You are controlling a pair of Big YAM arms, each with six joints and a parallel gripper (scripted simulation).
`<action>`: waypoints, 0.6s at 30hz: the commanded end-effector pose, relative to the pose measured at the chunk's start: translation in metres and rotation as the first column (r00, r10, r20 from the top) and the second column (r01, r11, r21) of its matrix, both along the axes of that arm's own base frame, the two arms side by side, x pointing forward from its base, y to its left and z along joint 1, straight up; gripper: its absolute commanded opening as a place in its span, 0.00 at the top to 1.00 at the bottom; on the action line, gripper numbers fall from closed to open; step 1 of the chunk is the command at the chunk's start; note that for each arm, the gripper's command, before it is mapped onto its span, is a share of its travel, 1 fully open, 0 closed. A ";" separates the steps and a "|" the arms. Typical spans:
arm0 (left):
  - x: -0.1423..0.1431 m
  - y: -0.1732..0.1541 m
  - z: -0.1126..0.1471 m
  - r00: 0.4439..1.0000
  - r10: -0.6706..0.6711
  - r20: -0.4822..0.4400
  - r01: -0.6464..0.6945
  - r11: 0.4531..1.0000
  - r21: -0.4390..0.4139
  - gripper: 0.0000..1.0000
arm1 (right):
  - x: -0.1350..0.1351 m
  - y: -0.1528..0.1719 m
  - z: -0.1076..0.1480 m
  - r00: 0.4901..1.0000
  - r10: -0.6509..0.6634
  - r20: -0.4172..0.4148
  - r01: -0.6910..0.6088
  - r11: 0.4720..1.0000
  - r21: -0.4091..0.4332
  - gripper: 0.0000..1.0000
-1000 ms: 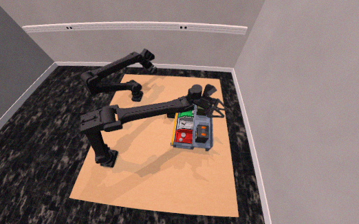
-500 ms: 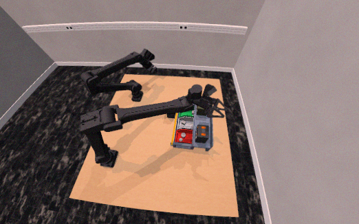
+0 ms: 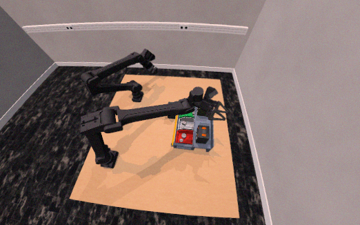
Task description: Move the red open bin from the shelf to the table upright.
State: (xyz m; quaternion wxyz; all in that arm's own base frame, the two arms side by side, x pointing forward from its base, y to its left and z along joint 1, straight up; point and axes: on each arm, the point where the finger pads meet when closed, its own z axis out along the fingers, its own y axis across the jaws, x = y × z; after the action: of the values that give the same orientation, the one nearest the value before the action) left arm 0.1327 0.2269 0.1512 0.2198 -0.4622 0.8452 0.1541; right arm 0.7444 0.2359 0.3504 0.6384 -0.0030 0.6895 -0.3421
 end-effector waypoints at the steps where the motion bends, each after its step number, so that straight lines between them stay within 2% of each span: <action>1: 0.005 0.008 0.018 1.000 0.000 0.021 0.000 0.999 0.033 0.00 | 0.003 -0.027 0.023 0.999 -0.024 0.029 0.024 0.999 0.023 0.00; 7: 0.005 0.008 0.018 1.000 0.000 0.021 0.000 0.999 0.033 0.00 | 0.010 -0.070 0.030 0.998 -0.054 0.035 0.053 0.998 0.033 0.00; 13: 0.005 0.008 0.018 1.000 0.000 0.021 0.000 0.999 0.033 0.00 | 0.015 -0.132 0.041 0.994 -0.098 0.044 0.096 0.994 0.047 0.00; 15: 0.005 0.008 0.018 1.000 0.000 0.021 0.000 0.999 0.033 0.00 | 0.015 -0.132 0.041 0.994 -0.098 0.044 0.096 0.994 0.047 0.00; 18: 0.005 0.008 0.018 1.000 0.000 0.021 0.000 0.999 0.033 0.00 | 0.016 -0.171 0.047 0.991 -0.125 0.049 0.122 0.991 0.057 0.00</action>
State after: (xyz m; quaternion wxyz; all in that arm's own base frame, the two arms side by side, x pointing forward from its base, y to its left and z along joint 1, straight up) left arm 0.1327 0.2269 0.1512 0.2198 -0.4622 0.8452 0.1541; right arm 0.7690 0.0911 0.3599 0.6201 0.0388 0.6902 -0.3709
